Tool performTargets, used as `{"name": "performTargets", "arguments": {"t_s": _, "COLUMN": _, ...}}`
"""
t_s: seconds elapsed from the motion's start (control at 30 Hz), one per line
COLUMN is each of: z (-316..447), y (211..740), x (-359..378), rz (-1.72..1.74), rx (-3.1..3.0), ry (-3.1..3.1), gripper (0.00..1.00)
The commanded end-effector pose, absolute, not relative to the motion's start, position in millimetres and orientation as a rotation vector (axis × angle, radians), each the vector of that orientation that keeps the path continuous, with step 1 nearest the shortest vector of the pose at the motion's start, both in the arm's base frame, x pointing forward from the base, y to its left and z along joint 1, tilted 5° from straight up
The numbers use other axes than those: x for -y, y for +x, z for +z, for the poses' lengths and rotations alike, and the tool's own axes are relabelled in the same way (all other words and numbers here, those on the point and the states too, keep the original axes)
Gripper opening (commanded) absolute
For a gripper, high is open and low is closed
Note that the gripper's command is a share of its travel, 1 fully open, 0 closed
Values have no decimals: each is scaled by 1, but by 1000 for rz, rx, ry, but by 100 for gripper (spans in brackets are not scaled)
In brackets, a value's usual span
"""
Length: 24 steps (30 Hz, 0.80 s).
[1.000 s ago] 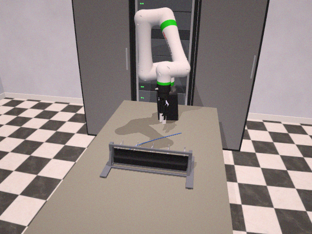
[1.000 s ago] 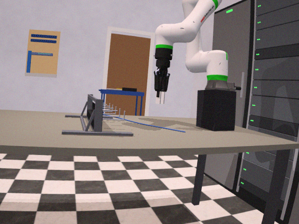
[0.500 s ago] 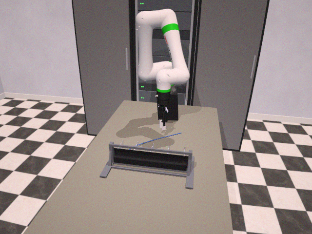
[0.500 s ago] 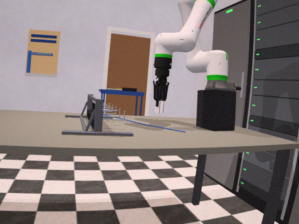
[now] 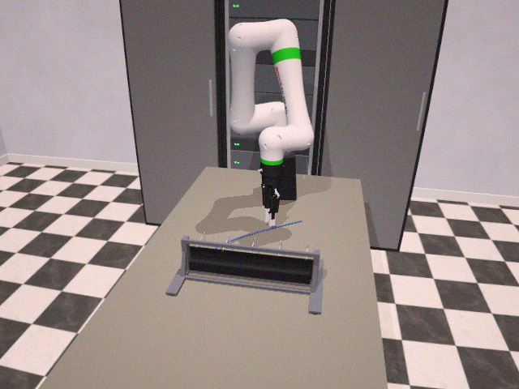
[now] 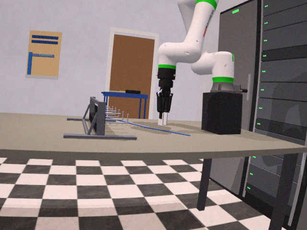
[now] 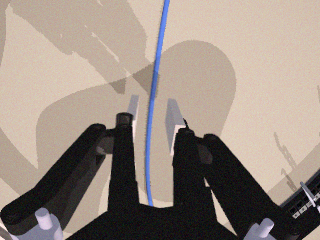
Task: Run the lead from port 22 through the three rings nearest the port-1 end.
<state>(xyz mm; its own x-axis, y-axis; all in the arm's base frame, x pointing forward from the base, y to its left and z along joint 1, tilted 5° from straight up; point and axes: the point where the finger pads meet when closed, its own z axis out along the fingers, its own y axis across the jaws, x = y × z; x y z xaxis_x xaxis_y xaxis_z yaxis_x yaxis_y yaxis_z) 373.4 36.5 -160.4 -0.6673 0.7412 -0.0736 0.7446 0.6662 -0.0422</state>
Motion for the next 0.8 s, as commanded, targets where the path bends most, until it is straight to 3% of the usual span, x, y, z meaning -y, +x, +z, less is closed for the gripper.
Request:
{"name": "performTargets", "arguments": {"t_s": 0.0, "z": -169, "y": 374, "x": -36, "rz": -106, "rx": -2821, "ry": 1259, "gripper": 20}}
{"name": "performTargets", "arguments": {"t_s": 0.77, "z": -180, "y": 374, "x": -35, "rz": -106, "rx": -2822, "ry": 1259, "gripper": 20}}
